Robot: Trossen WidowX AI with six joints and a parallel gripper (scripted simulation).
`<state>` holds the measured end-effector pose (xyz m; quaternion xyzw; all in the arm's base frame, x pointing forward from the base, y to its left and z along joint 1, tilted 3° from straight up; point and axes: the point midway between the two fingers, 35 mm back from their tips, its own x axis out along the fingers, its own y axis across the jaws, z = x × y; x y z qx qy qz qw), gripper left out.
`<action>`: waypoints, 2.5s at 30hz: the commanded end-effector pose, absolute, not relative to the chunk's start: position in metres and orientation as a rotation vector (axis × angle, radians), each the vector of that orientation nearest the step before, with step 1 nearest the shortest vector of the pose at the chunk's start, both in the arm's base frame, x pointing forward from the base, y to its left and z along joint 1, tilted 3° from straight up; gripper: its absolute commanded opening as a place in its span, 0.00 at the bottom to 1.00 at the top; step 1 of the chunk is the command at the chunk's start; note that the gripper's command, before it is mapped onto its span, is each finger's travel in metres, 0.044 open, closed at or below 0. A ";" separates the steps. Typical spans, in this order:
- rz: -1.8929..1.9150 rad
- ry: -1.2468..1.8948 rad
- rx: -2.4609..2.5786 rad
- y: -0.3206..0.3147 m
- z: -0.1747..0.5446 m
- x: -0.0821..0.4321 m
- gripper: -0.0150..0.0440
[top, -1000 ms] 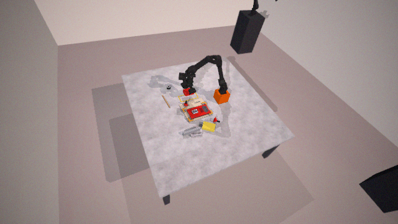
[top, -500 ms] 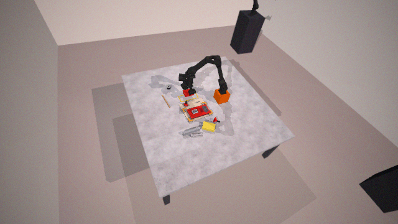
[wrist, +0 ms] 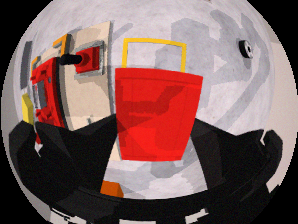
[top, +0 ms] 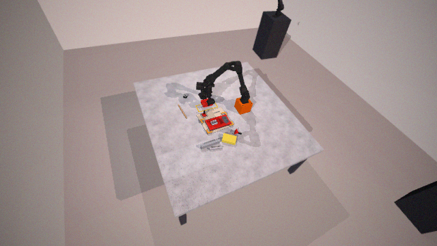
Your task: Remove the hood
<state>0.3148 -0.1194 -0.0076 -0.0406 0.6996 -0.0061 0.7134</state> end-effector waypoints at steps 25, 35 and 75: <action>-0.009 1.551 -0.090 -0.119 -0.026 0.313 0.25; -0.009 1.551 -0.090 -0.120 -0.031 0.313 0.25; -0.013 1.554 -0.089 -0.121 -0.043 0.313 0.88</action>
